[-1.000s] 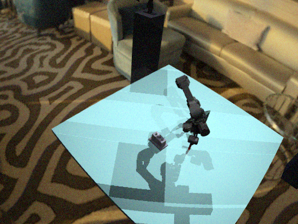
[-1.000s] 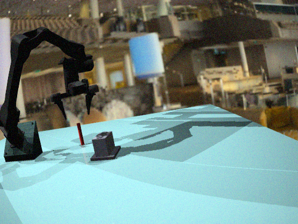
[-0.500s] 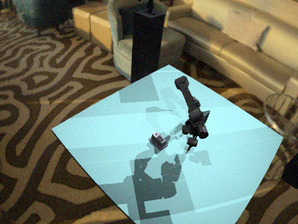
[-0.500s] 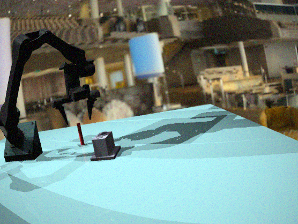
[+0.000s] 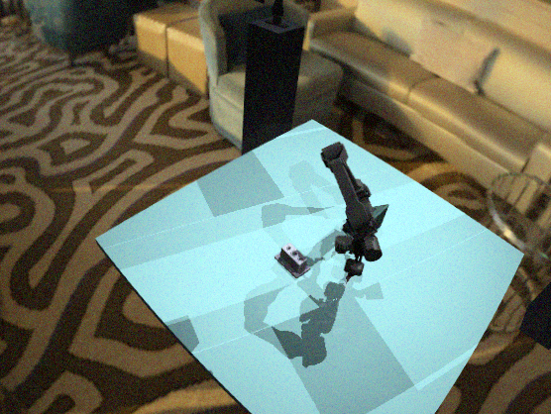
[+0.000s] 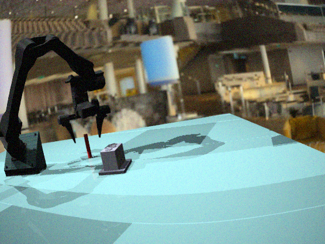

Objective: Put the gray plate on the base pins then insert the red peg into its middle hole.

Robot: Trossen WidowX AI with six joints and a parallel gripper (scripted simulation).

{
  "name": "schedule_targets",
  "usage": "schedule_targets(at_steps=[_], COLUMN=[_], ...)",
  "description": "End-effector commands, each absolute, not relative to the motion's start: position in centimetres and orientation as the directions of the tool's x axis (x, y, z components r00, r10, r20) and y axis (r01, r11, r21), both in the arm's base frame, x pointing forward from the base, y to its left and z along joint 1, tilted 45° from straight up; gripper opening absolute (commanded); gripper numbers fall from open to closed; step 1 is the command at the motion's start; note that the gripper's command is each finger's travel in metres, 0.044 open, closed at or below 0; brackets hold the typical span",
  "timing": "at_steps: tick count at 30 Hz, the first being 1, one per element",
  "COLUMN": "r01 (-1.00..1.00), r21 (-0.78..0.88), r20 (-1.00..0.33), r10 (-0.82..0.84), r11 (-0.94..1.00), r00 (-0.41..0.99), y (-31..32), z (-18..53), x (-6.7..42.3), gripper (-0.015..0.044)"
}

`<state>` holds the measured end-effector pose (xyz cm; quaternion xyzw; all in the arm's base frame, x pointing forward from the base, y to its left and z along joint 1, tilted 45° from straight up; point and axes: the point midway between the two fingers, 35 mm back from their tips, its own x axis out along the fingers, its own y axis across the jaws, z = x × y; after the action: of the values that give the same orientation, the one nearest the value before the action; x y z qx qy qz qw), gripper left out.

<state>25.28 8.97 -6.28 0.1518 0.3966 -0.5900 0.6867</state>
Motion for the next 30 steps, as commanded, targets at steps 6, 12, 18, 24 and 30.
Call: schedule_targets(at_steps=[6,12,18,24,30], r01=[0.928,0.928,0.928,0.928,0.928], r21=[-0.271,-0.271,-0.271,-0.271,-0.271], r20=[-0.716,-0.716,-0.716,-0.716,-0.716], r10=[-0.698,-0.698,-0.698,-0.698,-0.698], r11=[0.257,0.257,0.257,0.257,0.257], r00=[-0.016,-0.016,-0.016,-0.016,-0.016], y=[7.64,7.62,7.62,7.62,7.62], z=[-7.43,-7.45,-7.45,-7.45,-7.45], x=[24.96,24.96,24.96,24.96,24.96], gripper=[0.0440,0.0309,0.0151,0.0013,0.0000])
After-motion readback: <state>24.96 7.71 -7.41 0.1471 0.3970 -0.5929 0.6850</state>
